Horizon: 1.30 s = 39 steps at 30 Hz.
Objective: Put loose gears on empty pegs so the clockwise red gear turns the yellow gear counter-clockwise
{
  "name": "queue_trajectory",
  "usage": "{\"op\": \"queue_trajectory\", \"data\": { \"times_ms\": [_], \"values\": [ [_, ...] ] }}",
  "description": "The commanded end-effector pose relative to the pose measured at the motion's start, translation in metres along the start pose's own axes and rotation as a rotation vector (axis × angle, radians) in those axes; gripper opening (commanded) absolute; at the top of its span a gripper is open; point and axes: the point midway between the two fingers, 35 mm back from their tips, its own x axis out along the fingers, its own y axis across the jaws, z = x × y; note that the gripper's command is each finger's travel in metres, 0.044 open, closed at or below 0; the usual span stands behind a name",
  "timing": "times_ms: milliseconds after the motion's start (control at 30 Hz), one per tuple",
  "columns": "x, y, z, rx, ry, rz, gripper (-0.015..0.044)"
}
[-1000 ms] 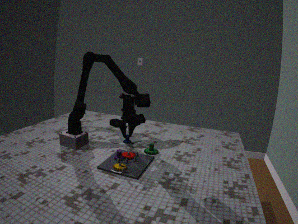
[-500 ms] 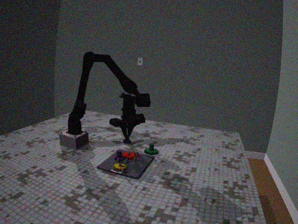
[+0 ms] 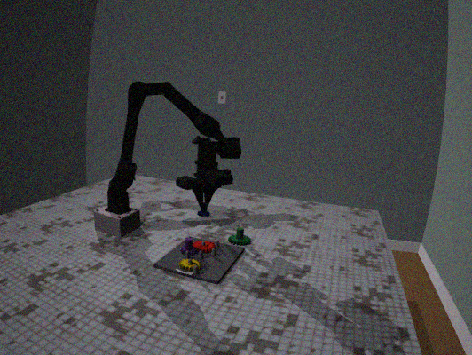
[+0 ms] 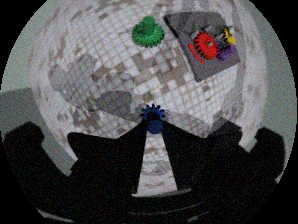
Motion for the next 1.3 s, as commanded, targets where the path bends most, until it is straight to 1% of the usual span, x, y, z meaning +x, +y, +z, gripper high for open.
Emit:
{"op": "queue_trajectory", "data": {
  "times_ms": [0,1133,1267],
  "values": [
    [-0.013,0.002,0.001,0.005,-0.006,0.007,0.0000],
    [-0.103,-0.007,-0.006,0.005,-0.005,0.006,0.0000],
    [-0.107,-0.008,-0.006,0.005,-0.005,0.006,0.0000]
  ]
}}
